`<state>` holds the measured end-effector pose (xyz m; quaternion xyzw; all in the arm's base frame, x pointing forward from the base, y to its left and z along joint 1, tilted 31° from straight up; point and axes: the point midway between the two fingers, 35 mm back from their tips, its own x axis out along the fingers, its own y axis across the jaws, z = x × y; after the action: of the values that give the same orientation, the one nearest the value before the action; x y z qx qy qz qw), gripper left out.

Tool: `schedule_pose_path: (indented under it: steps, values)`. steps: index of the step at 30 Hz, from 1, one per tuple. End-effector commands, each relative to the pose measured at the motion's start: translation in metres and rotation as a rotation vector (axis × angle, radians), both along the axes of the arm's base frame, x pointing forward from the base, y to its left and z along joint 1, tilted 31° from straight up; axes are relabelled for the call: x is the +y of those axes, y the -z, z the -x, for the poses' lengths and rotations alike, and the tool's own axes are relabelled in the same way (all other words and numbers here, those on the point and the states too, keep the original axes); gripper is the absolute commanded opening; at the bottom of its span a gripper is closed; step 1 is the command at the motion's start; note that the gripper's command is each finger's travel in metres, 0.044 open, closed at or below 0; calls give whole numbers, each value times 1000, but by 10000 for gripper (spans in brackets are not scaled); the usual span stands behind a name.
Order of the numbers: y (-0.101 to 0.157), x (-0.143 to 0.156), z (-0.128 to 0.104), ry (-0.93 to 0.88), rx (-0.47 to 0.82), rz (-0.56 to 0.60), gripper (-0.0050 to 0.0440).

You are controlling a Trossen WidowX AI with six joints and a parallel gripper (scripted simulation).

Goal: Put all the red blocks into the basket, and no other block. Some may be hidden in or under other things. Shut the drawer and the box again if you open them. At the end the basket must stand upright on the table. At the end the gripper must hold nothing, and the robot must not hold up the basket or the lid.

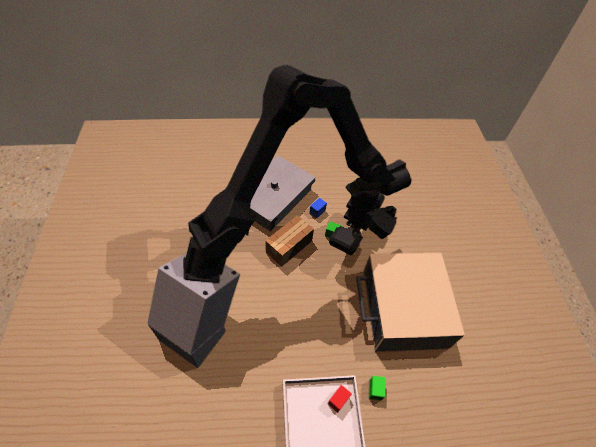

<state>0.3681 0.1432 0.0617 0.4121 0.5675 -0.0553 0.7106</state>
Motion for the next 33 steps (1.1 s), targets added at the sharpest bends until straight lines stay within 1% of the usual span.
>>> schedule_pose_path:
  steps: [1, 9, 10, 24, 31, 33]
  values:
    - [13, 4, -3, 4, 9, 3, 232]
    - [13, 4, -3, 4, 9, 3, 232]
    - [13, 4, -3, 4, 9, 3, 0]
    - [13, 4, -3, 4, 9, 3, 0]
    - [-3, -3, 3, 4, 9, 3, 0]
    - [-4, -4, 4, 4, 9, 3, 0]
